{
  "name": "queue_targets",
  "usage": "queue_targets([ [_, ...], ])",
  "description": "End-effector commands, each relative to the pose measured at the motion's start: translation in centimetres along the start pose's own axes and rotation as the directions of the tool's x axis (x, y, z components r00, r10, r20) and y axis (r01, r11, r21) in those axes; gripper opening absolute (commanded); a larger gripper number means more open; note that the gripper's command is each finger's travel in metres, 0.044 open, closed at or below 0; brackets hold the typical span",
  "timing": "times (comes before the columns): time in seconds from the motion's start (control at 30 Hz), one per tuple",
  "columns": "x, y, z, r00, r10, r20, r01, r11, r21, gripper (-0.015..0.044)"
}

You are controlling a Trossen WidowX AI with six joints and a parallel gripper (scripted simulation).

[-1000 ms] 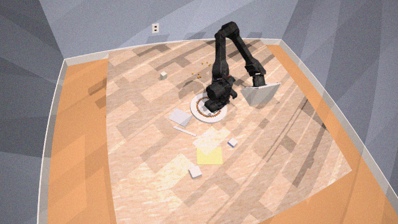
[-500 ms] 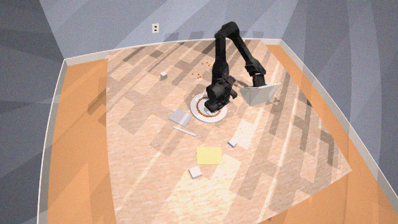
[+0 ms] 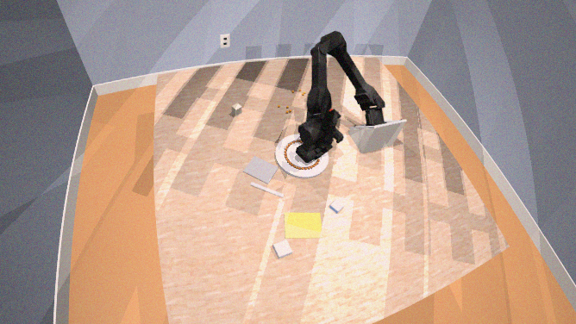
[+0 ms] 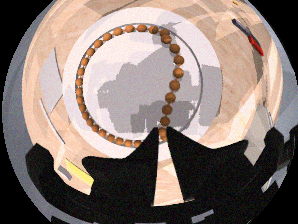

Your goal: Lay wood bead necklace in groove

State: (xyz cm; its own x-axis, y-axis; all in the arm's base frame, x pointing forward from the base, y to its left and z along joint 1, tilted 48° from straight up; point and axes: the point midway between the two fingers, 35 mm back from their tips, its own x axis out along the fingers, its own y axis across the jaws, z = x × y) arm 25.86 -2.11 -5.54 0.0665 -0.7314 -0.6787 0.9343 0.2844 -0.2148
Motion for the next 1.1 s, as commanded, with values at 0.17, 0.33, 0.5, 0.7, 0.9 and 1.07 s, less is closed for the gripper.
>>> queue_targets([
  [0.17, -0.6, -0.2, 0.0, 1.000, -0.004, 0.003, 0.004, 1.000, -0.007, 0.0000],
  [0.33, -0.6, -0.4, -0.1, 1.000, -0.005, 0.003, 0.005, 1.000, -0.008, 0.0000],
  [0.5, -0.6, -1.4, -0.6, 1.000, -0.005, 0.003, 0.005, 1.000, -0.008, 0.0000],
  [0.7, -0.4, -1.4, -0.6, 1.000, -0.005, 0.003, 0.005, 1.000, -0.008, 0.0000],
  [0.9, 0.2, -1.4, -0.6, 1.000, -0.005, 0.003, 0.005, 1.000, -0.008, 0.0000],
  [1.07, -0.1, -1.1, -0.5, 1.000, 0.002, 0.002, -0.002, 1.000, 0.000, 0.0053],
])
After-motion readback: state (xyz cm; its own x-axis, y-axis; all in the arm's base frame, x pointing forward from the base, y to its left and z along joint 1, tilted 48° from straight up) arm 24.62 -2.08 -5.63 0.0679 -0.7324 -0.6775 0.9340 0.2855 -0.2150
